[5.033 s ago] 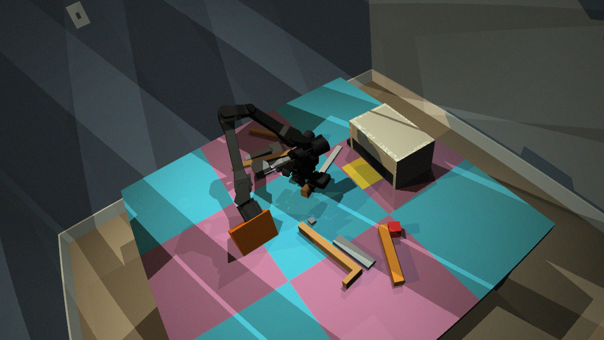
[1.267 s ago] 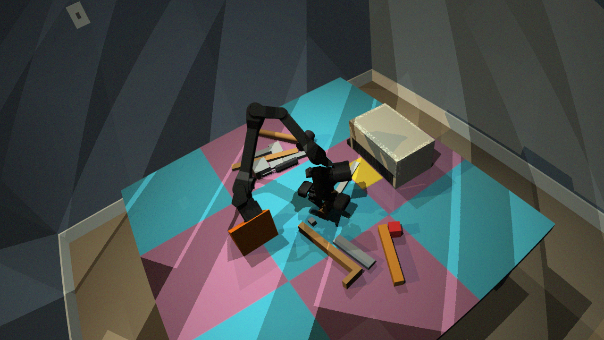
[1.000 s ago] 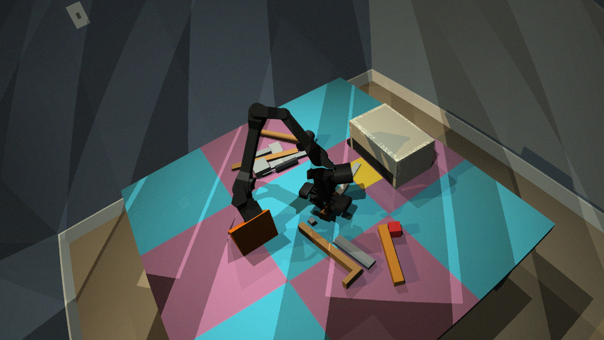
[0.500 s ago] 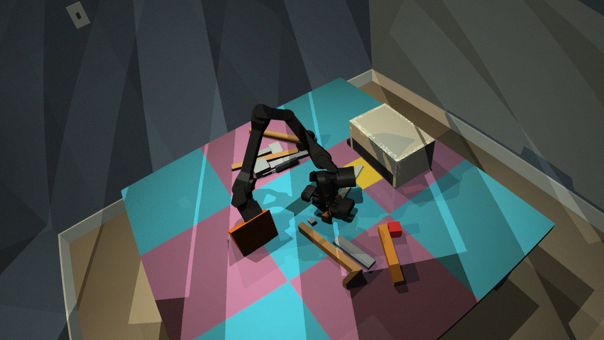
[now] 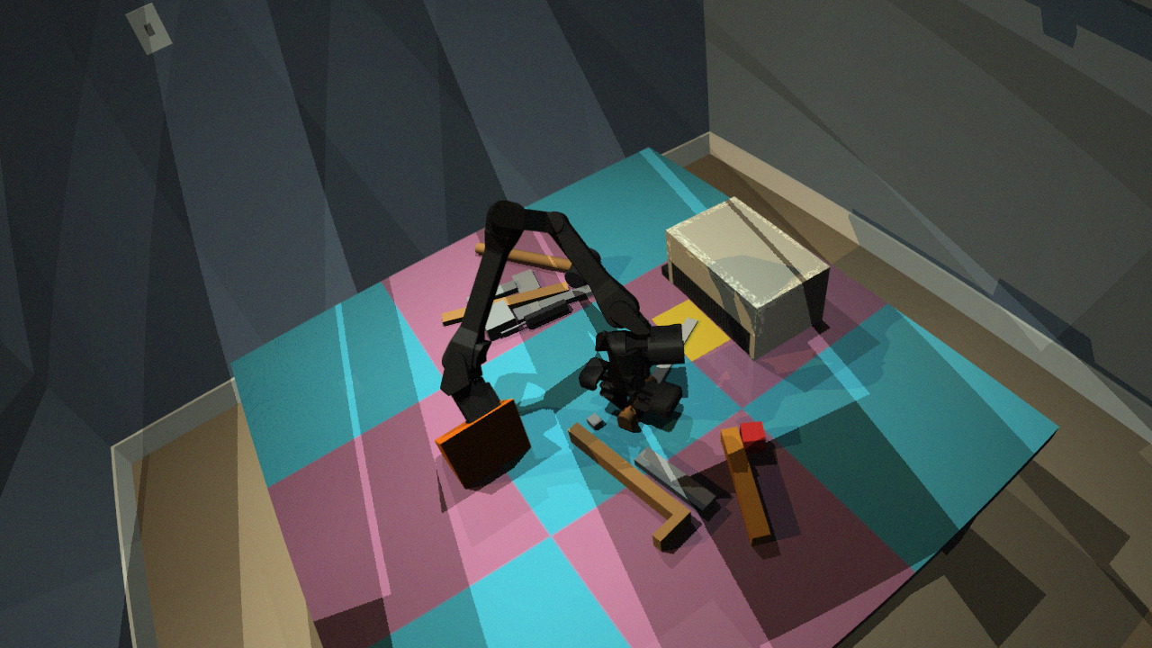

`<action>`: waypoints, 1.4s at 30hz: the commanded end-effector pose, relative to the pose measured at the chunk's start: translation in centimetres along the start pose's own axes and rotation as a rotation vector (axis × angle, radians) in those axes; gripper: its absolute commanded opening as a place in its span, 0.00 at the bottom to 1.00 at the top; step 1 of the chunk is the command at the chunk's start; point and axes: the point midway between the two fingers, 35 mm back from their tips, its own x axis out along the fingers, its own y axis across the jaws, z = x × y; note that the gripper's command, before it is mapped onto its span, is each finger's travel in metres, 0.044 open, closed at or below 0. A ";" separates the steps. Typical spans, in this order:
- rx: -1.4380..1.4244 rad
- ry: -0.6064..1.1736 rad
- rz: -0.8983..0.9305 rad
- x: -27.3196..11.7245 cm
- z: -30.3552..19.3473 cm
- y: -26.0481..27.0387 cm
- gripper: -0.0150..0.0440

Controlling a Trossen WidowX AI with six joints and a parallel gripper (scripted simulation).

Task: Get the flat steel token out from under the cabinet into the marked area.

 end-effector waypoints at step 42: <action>0.002 -0.001 -0.009 -0.3 -2.3 -4.8 0.25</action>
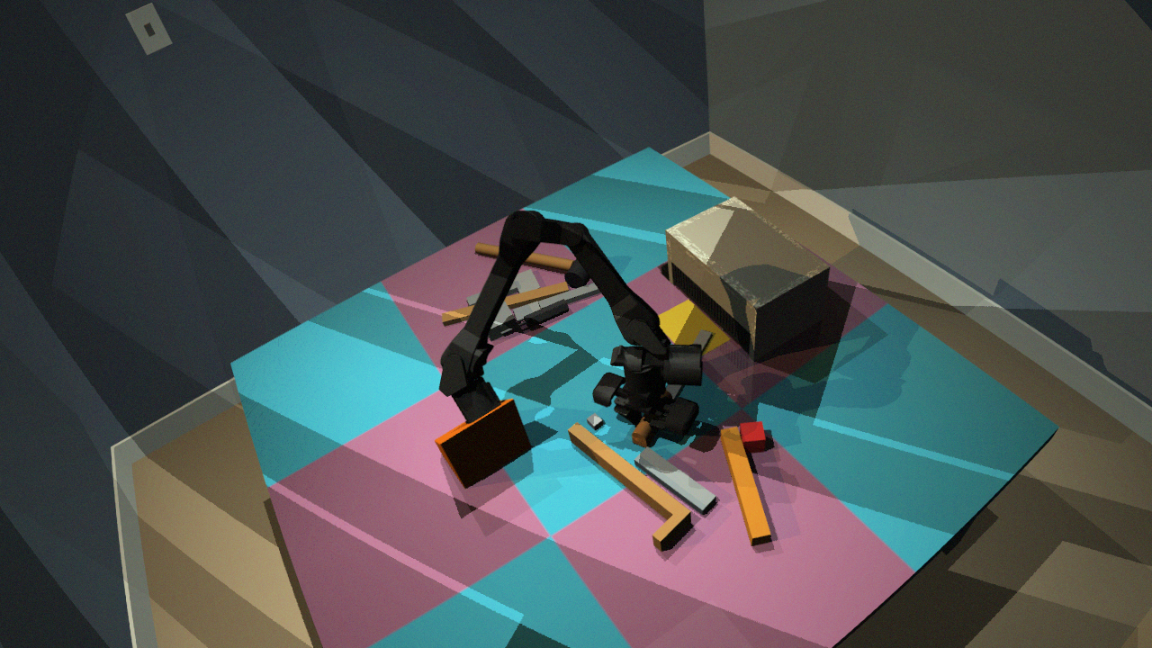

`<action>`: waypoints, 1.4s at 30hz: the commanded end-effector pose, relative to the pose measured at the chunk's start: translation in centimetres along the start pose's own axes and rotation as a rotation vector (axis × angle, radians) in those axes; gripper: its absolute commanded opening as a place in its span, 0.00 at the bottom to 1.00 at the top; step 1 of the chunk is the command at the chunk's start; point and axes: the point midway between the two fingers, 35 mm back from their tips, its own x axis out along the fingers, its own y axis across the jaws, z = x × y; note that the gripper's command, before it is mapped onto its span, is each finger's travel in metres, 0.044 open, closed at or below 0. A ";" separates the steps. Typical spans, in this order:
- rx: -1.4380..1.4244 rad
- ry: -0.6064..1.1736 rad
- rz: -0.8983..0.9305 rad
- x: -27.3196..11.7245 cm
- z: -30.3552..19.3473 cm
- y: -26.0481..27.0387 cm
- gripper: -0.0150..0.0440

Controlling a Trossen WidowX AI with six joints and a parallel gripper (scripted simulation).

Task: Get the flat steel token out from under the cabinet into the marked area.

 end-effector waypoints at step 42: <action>0.003 0.000 -0.009 -0.3 -2.1 -4.5 0.25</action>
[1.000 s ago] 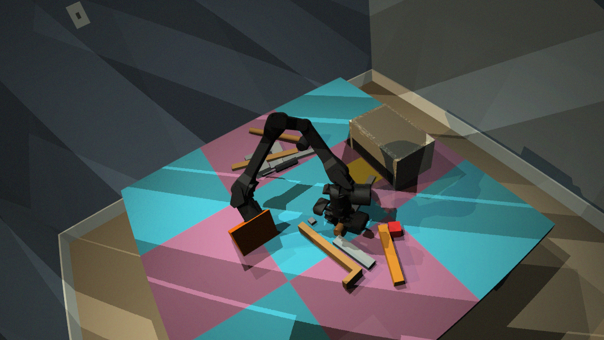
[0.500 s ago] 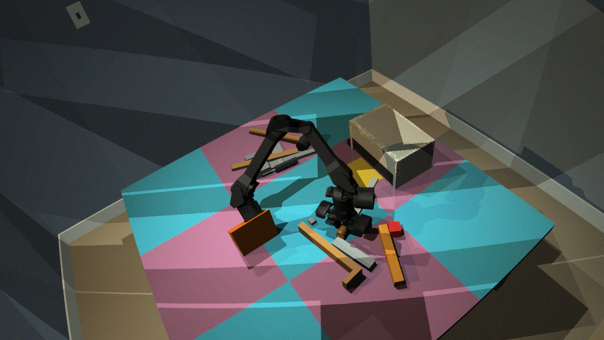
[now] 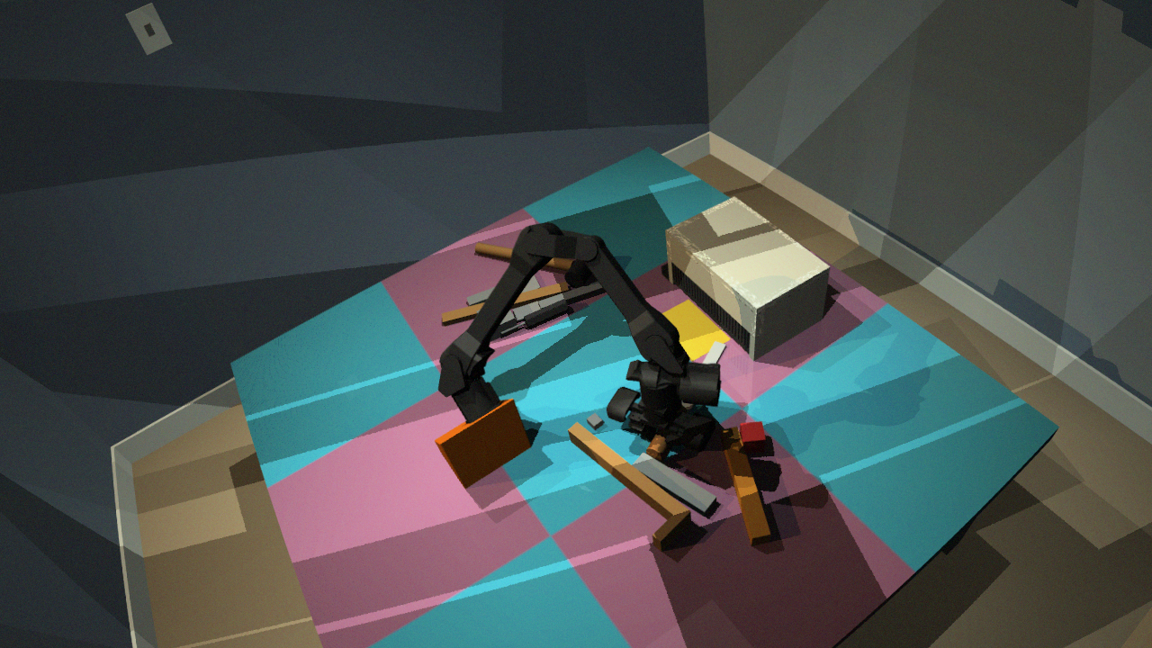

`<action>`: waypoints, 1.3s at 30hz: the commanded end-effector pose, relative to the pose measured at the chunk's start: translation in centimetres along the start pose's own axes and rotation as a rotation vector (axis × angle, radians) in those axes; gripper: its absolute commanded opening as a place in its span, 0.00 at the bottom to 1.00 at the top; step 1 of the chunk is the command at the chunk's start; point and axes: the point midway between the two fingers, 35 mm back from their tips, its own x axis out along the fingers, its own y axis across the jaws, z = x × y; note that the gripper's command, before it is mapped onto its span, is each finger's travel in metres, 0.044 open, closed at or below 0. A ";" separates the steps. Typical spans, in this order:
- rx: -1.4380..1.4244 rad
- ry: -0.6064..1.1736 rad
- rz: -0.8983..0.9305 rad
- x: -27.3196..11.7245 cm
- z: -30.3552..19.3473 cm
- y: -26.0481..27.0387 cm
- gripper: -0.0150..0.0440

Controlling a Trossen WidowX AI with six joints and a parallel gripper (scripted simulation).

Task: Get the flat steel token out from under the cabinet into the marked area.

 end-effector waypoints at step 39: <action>0.003 0.001 -0.009 -0.3 -1.8 -3.7 0.25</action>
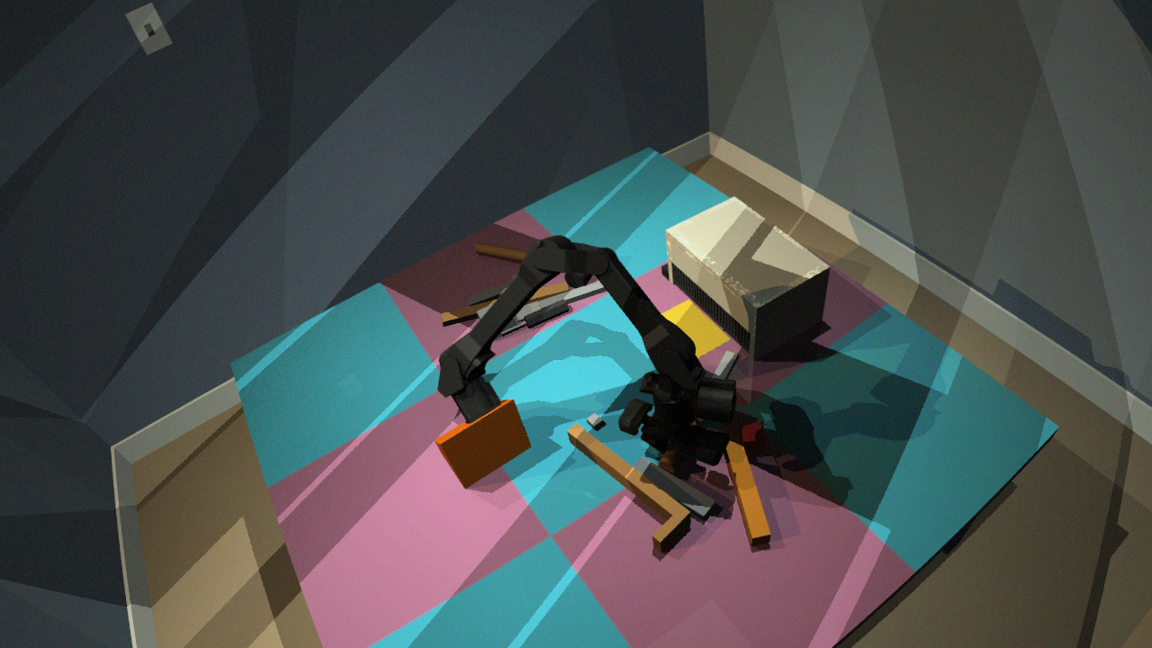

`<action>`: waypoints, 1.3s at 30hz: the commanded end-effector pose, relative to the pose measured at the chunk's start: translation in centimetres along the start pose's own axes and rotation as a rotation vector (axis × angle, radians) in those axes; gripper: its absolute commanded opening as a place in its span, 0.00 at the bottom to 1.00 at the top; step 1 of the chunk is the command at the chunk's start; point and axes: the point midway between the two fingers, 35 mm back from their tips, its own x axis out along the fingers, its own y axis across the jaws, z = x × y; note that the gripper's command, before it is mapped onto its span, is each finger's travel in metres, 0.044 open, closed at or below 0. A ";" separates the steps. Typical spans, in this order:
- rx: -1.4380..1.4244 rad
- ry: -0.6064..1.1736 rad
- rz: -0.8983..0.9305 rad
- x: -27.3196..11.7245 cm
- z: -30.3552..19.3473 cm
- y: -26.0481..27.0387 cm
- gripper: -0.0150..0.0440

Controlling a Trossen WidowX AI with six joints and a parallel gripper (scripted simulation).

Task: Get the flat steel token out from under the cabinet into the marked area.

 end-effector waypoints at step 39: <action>-0.001 0.002 -0.006 0.3 -0.6 -0.7 0.71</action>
